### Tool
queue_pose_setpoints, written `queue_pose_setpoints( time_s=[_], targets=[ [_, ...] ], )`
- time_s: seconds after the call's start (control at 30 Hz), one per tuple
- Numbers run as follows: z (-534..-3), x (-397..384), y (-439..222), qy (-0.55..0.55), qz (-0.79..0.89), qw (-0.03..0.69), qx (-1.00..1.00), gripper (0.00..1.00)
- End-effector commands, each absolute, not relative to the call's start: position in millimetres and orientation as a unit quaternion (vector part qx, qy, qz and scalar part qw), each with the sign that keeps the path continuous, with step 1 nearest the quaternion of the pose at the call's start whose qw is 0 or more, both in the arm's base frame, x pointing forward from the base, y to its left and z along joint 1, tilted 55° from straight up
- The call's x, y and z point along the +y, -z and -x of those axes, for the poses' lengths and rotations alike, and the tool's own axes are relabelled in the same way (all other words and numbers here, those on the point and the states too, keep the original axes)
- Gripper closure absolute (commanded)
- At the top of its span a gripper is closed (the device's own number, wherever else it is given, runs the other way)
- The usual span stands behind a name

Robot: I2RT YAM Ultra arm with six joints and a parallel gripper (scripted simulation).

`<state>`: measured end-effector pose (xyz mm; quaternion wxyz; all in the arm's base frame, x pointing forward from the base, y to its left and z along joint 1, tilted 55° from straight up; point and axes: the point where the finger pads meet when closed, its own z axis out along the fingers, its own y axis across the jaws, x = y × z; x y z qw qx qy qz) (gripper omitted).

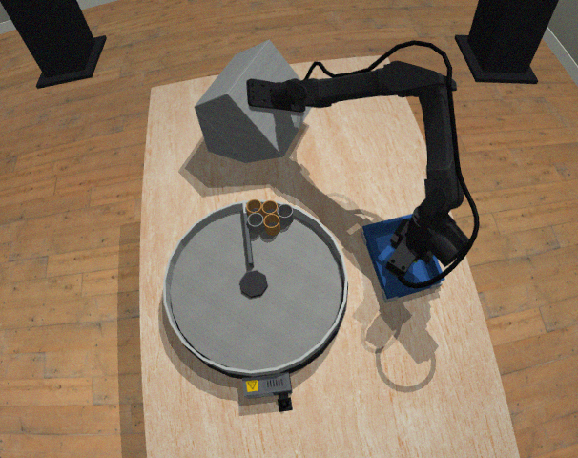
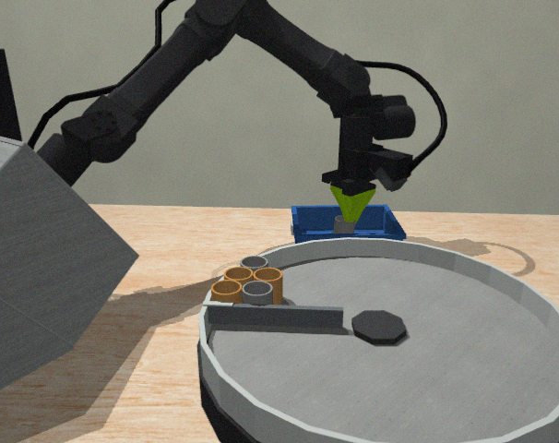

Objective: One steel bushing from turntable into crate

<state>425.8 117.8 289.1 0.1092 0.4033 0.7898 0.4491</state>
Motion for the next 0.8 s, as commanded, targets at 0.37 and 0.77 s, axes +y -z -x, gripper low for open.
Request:
queue_pose_setpoints(
  time_s=[0.37,0.77],
  targets=[
    [-434.1,114.2,-294.1,-0.450,-0.406,0.125,0.785,1.00],
    [-432.7,113.4,-295.3,-0.449,-0.407,0.126,0.785,1.00]
  ],
)
